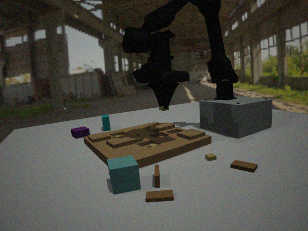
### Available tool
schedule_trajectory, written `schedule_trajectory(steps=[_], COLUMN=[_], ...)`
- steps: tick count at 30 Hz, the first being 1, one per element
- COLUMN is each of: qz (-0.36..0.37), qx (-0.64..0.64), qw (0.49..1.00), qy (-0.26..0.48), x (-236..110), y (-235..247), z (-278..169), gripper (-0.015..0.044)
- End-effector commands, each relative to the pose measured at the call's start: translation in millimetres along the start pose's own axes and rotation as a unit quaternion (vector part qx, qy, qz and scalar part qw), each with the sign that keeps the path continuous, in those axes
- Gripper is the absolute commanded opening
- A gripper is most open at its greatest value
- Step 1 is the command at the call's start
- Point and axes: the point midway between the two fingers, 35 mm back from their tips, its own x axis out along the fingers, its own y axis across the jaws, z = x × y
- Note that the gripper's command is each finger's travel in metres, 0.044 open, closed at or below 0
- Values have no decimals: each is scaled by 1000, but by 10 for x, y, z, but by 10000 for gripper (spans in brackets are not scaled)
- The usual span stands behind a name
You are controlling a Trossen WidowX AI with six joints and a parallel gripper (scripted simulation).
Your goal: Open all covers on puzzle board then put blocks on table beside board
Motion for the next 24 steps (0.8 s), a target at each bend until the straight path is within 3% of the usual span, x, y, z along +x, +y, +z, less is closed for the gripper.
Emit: schedule_trajectory(steps=[1,24], qz=[0,4], qx=[2,2], qw=[1000,1000], qy=[2,3], x=[0,-3], y=[174,1016], z=[-47,-402], gripper=[80,80])
